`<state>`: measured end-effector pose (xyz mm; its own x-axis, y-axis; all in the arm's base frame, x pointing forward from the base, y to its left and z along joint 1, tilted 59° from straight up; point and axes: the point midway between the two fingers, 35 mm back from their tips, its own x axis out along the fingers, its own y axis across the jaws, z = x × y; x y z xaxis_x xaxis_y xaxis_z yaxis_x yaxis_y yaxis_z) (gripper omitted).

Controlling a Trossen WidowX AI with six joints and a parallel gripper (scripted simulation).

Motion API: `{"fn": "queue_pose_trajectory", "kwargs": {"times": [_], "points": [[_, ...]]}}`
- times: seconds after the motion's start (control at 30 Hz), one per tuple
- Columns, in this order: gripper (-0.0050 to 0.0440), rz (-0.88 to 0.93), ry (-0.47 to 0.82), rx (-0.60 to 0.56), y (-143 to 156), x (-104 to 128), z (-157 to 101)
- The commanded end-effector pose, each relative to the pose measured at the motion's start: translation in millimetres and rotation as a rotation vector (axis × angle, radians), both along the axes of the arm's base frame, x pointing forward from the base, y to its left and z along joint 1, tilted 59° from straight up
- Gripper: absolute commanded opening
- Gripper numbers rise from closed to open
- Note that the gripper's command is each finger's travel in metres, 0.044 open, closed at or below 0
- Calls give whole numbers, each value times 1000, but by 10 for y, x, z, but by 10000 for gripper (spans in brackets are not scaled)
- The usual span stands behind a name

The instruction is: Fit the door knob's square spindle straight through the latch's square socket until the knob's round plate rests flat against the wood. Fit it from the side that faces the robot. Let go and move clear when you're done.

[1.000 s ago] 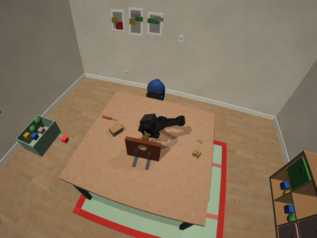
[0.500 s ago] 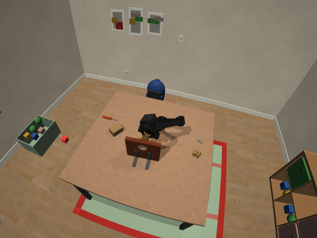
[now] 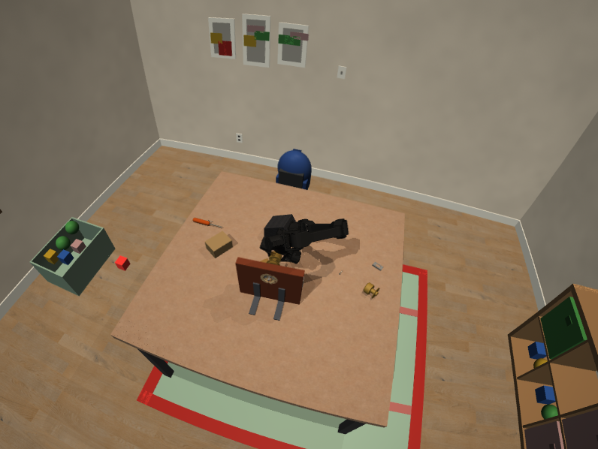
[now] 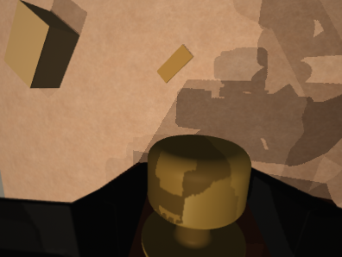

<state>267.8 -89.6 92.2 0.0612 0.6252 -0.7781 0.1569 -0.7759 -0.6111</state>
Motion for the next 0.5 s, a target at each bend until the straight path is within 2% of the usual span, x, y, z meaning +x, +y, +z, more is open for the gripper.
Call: {"fn": "queue_pose_trajectory", "kwargs": {"times": [0.0,0.47], "points": [[0,-8,-8,-6,-31,36,22],[0,-8,-8,-6,-29,89,33]]}}
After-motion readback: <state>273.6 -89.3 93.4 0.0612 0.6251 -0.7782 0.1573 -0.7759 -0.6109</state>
